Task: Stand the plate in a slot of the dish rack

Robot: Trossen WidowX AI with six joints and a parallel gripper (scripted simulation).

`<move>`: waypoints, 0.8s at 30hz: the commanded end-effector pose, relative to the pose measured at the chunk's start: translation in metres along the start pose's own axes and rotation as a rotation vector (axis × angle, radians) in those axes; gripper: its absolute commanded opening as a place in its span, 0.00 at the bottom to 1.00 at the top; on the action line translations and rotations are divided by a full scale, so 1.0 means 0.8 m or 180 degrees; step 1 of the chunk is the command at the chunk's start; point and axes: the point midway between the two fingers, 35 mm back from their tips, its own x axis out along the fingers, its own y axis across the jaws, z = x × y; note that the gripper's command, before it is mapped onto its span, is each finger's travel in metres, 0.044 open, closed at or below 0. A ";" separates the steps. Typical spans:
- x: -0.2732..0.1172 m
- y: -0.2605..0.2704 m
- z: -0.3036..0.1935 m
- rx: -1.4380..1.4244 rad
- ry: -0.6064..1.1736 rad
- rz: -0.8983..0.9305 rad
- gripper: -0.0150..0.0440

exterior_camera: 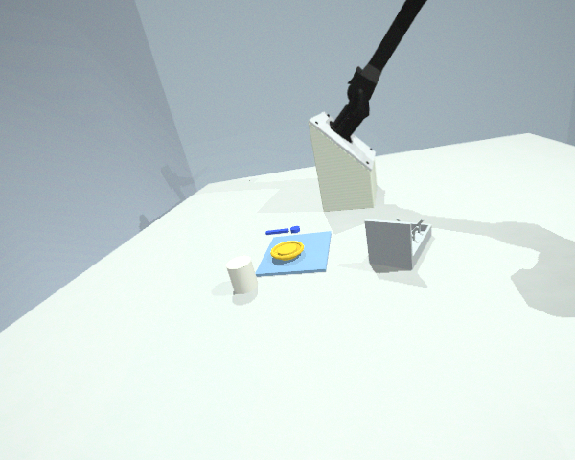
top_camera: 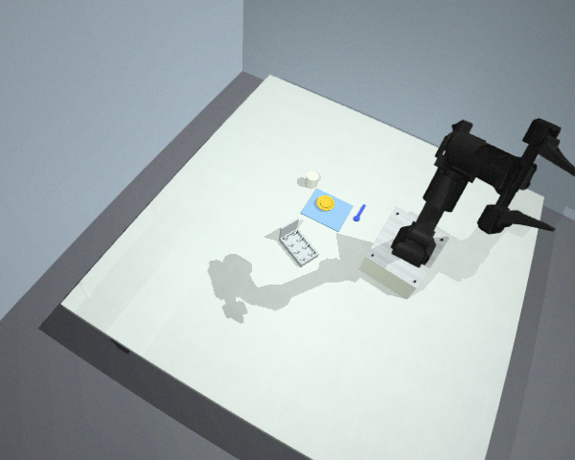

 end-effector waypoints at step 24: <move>-0.100 -0.145 0.001 -0.1892 0.0864 -0.1161 0.93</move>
